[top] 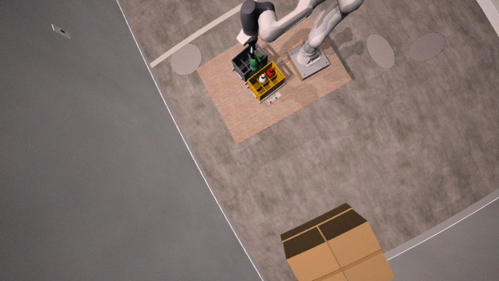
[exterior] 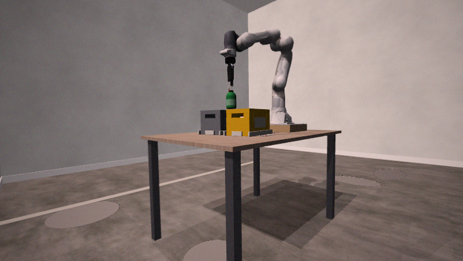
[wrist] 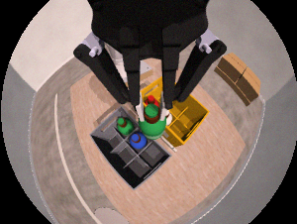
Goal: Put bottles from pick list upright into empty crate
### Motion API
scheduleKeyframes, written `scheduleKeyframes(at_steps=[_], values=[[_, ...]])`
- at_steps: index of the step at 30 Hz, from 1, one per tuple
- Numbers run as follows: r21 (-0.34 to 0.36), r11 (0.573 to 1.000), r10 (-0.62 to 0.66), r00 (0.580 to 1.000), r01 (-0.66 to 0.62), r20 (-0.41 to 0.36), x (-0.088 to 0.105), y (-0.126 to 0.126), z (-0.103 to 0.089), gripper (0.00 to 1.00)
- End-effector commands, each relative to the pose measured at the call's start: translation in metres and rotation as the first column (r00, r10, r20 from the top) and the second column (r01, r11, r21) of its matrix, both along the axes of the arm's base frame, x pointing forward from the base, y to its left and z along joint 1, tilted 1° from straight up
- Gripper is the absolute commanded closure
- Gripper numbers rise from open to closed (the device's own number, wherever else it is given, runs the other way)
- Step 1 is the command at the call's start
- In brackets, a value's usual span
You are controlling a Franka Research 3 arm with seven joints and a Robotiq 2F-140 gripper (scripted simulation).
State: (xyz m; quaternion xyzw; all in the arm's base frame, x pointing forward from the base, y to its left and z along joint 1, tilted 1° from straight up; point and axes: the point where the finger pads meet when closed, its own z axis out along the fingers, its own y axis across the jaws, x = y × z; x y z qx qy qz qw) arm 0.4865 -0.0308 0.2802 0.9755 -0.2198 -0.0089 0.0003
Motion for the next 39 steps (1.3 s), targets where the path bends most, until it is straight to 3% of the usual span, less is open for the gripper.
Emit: scheduleKeyframes(at_steps=[1, 39], values=[[-0.001, 1.0, -0.024, 1.0, 0.024, 0.006, 0.005, 0.008, 0.003, 1.0], [-0.001, 1.0, -0.024, 1.0, 0.024, 0.006, 0.027, 0.072, 0.003, 1.0]])
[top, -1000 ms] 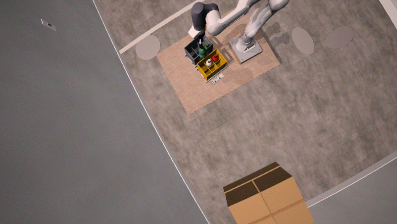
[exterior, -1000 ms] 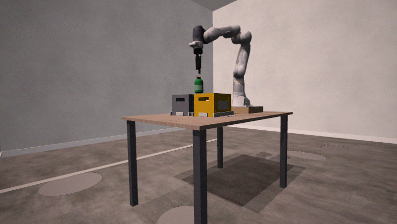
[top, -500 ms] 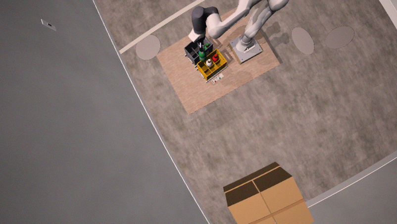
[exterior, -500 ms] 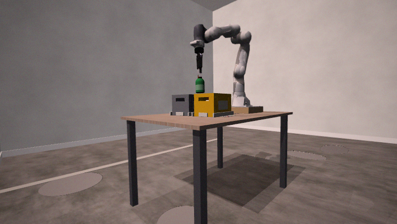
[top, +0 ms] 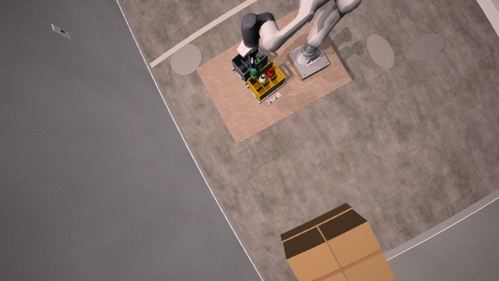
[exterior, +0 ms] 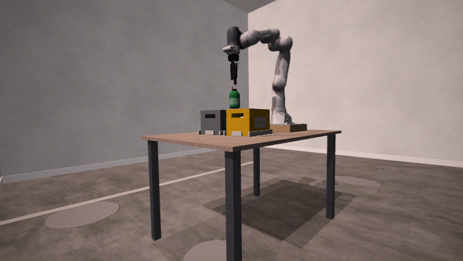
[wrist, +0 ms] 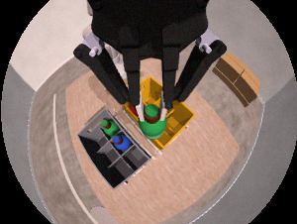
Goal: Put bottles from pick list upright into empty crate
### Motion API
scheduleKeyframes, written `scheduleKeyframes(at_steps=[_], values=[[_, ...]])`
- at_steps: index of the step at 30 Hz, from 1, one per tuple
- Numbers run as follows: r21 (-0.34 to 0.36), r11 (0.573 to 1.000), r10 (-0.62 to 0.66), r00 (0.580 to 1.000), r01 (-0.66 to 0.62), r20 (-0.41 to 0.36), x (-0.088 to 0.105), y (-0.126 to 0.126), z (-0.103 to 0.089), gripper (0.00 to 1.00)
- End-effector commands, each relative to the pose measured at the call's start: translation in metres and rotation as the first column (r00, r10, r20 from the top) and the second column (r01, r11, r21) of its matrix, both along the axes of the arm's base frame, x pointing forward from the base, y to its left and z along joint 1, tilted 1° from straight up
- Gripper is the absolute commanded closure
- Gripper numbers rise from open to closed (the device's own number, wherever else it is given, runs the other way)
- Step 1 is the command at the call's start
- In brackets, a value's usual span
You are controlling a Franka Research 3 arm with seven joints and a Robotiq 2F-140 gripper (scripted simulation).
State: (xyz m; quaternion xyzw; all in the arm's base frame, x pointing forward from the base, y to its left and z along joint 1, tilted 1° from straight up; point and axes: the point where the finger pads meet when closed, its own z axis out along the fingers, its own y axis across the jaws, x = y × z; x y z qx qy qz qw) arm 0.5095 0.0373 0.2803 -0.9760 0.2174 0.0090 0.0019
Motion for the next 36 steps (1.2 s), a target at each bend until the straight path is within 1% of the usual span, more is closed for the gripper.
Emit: scheduleKeyframes(at_steps=[1, 3, 18, 22, 36], values=[[-0.005, 1.0, -0.029, 1.0, 0.029, 0.006, 0.004, 0.006, 0.003, 1.0], [-0.005, 1.0, -0.029, 1.0, 0.029, 0.006, 0.004, 0.006, 0.003, 1.0], [-0.005, 1.0, -0.029, 1.0, 0.029, 0.006, 0.015, 0.036, 0.003, 1.0], [-0.005, 1.0, -0.029, 1.0, 0.029, 0.006, 0.017, 0.039, 0.003, 1.0], [-0.005, 1.0, -0.029, 1.0, 0.029, 0.006, 0.018, 0.038, 0.003, 1.0]])
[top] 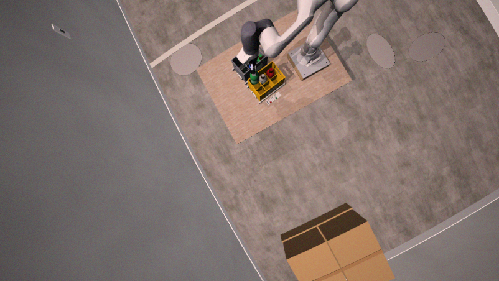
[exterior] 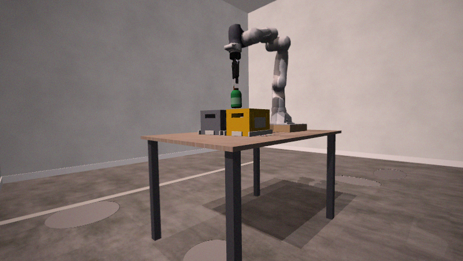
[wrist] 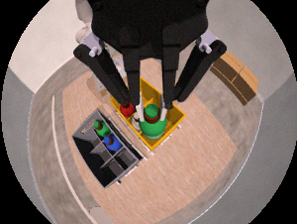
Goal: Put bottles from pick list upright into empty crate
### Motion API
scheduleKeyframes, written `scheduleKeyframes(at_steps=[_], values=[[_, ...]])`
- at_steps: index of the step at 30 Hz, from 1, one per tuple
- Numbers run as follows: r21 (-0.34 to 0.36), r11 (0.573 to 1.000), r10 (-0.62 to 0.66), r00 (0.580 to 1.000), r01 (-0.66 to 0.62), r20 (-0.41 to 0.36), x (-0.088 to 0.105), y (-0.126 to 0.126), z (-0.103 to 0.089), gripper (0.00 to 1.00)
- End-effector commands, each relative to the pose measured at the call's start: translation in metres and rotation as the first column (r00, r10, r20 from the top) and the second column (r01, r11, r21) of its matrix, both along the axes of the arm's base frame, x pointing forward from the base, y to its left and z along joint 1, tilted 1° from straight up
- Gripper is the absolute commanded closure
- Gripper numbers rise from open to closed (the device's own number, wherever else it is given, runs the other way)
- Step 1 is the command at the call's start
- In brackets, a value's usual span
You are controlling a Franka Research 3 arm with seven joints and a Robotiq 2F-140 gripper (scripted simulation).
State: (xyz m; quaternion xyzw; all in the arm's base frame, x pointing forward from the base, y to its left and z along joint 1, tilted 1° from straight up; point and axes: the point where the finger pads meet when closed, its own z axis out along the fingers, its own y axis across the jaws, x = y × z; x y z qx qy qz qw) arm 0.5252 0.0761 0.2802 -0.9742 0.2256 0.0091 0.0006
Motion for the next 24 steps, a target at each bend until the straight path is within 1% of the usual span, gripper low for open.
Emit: scheduleKeyframes(at_steps=[1, 24], values=[[-0.003, 1.0, -0.012, 1.0, 0.012, 0.006, 0.0024, -0.0012, 0.0033, 1.0], [-0.003, 1.0, -0.012, 1.0, 0.012, 0.006, 0.0028, -0.0036, 0.0032, 1.0]])
